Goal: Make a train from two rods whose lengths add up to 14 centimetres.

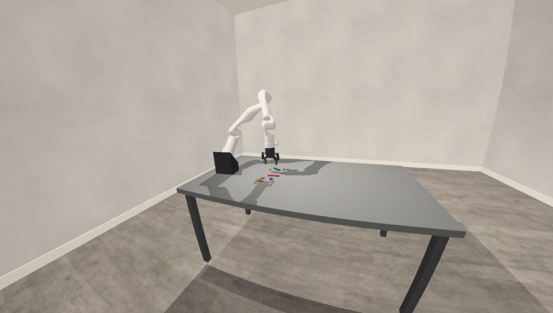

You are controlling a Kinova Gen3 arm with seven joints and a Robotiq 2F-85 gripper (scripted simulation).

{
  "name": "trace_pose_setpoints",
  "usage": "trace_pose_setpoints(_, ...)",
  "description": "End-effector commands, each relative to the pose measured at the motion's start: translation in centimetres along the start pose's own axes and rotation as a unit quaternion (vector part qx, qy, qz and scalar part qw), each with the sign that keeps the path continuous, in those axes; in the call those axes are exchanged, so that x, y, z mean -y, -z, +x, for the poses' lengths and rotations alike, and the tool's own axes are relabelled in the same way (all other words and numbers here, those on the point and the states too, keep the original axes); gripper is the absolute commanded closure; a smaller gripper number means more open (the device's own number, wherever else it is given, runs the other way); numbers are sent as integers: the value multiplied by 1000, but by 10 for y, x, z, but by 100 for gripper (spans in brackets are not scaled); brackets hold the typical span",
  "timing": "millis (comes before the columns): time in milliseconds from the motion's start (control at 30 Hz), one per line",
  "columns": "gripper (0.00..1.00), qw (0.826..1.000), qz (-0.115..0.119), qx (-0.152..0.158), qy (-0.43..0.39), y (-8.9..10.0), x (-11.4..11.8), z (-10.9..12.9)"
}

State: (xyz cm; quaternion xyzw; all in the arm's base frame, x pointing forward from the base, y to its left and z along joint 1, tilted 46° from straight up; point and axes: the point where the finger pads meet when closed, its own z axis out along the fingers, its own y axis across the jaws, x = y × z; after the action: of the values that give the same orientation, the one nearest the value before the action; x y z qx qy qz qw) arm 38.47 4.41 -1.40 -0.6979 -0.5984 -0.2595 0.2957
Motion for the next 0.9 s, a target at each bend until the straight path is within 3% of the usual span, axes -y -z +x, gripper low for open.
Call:
trace_pose_setpoints(0, 0, 1000, -3, 3, 19, 3, -1, 2)
trace_pose_setpoints(867, 0, 1000, -3, 3, 23, 3, -1, 3)
